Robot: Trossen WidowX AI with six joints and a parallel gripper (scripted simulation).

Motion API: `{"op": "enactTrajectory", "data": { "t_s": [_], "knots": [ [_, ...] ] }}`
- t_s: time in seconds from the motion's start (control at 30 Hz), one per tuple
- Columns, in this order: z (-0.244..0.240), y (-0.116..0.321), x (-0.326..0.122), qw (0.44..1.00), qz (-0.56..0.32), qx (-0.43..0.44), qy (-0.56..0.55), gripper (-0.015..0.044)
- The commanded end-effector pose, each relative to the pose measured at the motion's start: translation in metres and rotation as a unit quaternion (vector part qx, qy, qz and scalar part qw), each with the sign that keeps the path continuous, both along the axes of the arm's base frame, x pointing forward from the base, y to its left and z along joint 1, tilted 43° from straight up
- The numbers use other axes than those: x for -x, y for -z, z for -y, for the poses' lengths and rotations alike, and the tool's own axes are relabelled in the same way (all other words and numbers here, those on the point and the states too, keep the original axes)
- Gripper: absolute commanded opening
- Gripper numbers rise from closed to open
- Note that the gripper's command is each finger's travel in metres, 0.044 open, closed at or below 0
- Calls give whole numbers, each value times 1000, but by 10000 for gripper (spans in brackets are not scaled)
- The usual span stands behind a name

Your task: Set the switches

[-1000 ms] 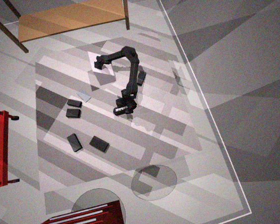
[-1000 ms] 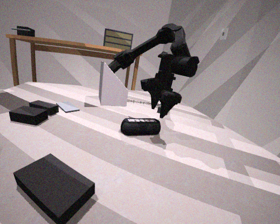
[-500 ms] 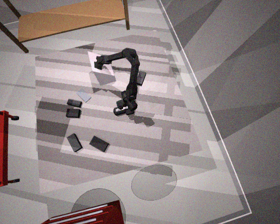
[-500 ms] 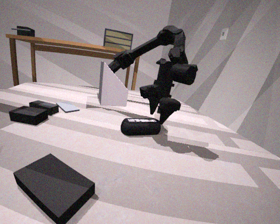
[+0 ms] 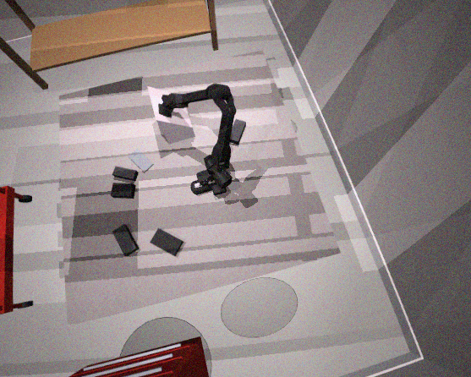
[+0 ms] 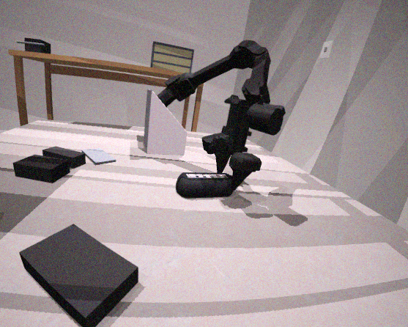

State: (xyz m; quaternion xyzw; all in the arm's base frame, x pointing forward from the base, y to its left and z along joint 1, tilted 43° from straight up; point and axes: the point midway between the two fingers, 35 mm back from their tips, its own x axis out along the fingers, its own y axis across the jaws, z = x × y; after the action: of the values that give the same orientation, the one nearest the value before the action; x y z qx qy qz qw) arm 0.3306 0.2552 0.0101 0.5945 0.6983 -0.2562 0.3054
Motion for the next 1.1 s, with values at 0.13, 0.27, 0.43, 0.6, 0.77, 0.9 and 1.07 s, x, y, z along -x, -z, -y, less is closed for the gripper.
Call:
{"op": "enactTrajectory", "data": {
  "t_s": [0.13, 0.27, 0.43, 0.6, 0.77, 0.9, 1.07],
  "knots": [
    [-7, 8, 4, 1000, -1, -5, -4, 440],
    [-7, 8, 4, 1000, -1, -5, -4, 355],
    [-7, 8, 4, 1000, -1, -5, -4, 325],
    [-7, 8, 4, 1000, -1, -5, -4, 325],
    [-7, 8, 4, 1000, -1, -5, -4, 325],
    [-5, 6, 4, 1000, -1, -5, -4, 325],
    [-1, 4, 3, 1000, -1, -5, -4, 336]
  ]
}}
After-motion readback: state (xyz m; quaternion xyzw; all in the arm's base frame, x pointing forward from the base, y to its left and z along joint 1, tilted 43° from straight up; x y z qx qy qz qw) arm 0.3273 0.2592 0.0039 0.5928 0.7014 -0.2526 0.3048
